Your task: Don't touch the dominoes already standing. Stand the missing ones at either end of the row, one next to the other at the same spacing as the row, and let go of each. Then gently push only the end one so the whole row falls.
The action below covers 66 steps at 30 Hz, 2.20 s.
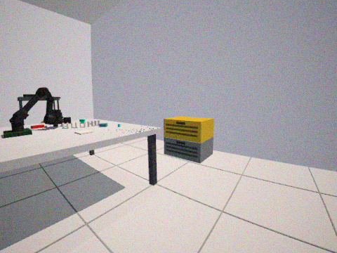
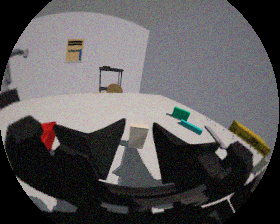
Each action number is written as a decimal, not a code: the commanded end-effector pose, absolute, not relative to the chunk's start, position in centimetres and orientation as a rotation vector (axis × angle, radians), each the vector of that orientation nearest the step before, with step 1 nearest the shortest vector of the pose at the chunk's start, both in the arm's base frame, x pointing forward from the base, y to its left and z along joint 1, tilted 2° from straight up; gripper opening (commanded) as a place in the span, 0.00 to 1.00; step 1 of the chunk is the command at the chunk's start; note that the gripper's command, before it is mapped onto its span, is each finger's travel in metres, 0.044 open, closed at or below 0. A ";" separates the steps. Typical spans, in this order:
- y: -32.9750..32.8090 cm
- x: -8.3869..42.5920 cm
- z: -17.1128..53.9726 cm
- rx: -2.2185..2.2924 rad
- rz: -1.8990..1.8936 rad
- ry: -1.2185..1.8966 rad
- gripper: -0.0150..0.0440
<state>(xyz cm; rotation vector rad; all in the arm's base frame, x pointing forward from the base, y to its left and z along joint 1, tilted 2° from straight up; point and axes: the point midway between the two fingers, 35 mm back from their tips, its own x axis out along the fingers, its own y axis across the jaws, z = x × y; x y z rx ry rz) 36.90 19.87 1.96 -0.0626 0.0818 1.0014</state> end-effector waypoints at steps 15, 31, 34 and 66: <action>20.0 37.0 6.3 -0.063 1.001 0.080 1.00; 24.1 46.2 5.1 -0.183 0.854 0.494 1.00; 24.9 46.8 4.7 -0.232 0.832 0.633 1.00; 22.4 38.6 11.2 -0.781 0.776 1.406 1.00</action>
